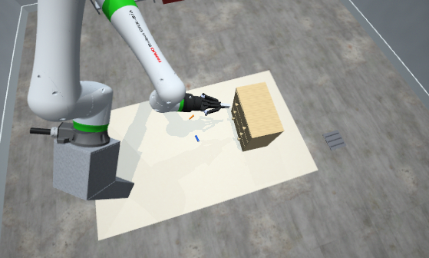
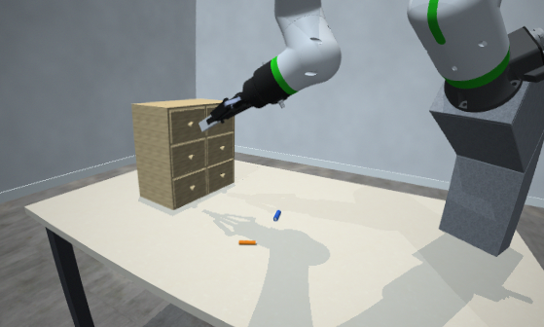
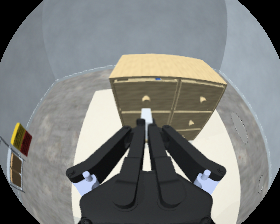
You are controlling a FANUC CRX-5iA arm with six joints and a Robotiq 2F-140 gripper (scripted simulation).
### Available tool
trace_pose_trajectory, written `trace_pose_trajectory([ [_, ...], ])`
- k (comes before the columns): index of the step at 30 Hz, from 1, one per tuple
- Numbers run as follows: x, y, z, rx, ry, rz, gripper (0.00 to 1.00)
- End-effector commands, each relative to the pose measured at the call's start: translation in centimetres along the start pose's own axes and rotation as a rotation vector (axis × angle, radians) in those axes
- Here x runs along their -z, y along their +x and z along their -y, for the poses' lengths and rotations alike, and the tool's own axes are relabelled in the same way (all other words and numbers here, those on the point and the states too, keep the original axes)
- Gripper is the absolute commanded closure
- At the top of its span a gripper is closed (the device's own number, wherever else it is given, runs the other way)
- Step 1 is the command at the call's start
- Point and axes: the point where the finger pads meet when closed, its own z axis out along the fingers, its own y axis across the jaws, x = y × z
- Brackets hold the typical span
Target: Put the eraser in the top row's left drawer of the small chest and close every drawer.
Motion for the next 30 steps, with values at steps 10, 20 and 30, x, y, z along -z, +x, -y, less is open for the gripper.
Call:
trace_pose_trajectory([
  [10, 1.9, -0.9, 0.0, 0.000, 0.000, -0.001, 1.00],
  [20, 6.4, -1.6, 0.0, 0.000, 0.000, -0.001, 1.00],
  [30, 7.0, -1.7, 0.0, 0.000, 0.000, 0.000, 1.00],
])
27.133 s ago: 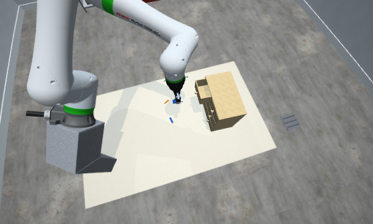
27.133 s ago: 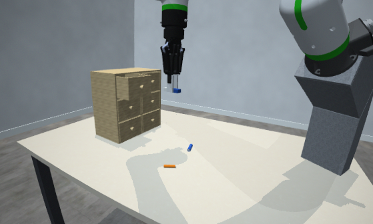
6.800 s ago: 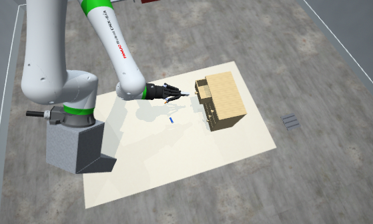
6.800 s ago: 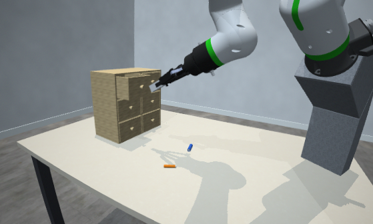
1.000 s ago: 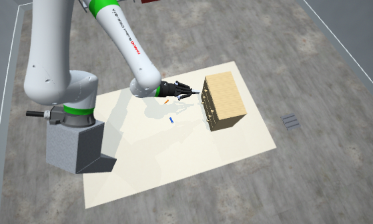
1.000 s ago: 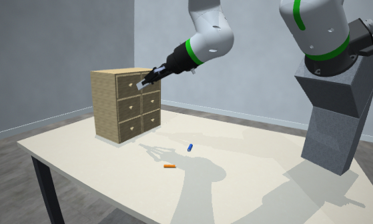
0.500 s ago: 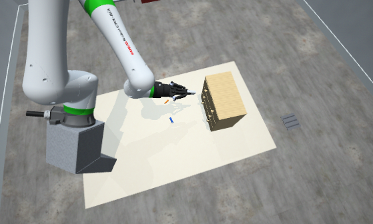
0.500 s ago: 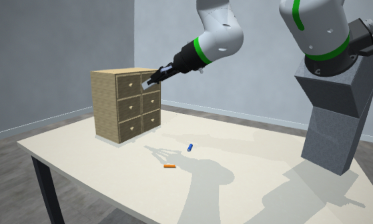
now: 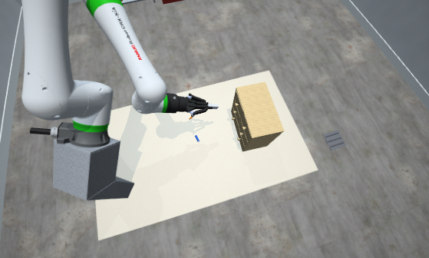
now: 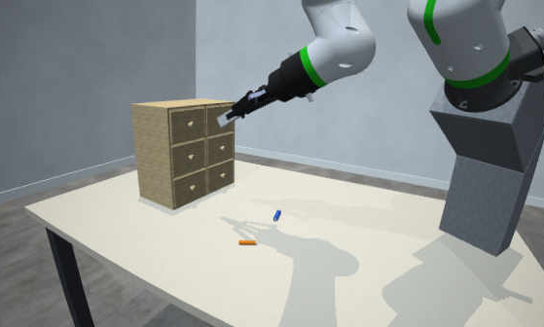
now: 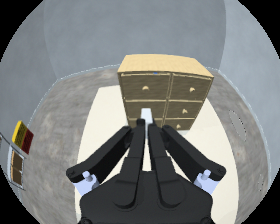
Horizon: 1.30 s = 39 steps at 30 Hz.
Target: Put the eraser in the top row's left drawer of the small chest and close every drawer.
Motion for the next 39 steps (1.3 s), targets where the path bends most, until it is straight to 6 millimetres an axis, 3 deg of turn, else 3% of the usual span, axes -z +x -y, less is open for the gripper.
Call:
trace_pose_trajectory([
  [1, 0.0, 0.0, 0.0, 0.000, 0.000, 0.001, 1.00],
  [13, 0.6, 0.2, 0.0, 0.000, 0.001, 0.043, 1.00],
  [29, 3.2, 0.8, 0.0, 0.000, 0.000, 0.243, 1.00],
  [39, 7.1, 1.8, 0.0, 0.000, 0.000, 0.533, 1.00],
])
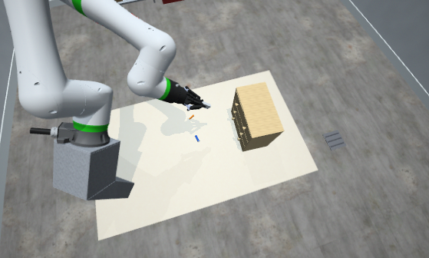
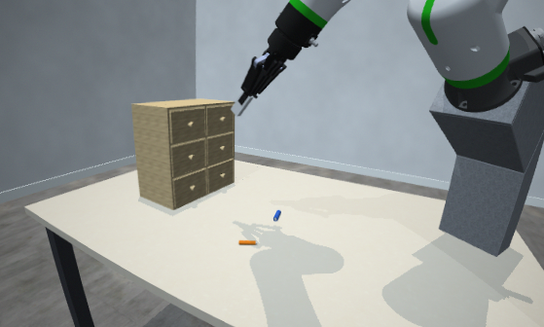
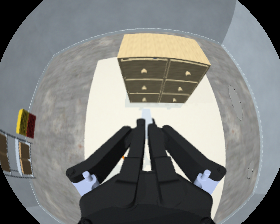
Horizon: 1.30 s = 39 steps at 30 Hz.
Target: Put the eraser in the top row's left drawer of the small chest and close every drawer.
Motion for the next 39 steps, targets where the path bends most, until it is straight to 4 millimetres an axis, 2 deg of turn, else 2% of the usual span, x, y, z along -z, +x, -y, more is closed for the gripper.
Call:
trace_pose_trajectory([
  [1, 2.2, -0.3, 0.4, -0.009, 0.001, 0.199, 1.00],
  [5, 4.3, -0.6, 0.4, -0.009, 0.002, 0.355, 1.00],
  [7, 4.3, -0.6, 0.4, -0.009, 0.002, 0.355, 1.00],
  [13, 6.8, -0.9, 0.4, -0.009, 0.003, 0.541, 1.00],
  [18, 8.1, -1.1, 0.4, -0.009, 0.003, 0.634, 1.00],
  [38, 8.7, -1.1, 0.4, -0.009, 0.003, 0.675, 1.00],
  [39, 8.7, -1.1, 0.4, -0.009, 0.003, 0.675, 0.00],
])
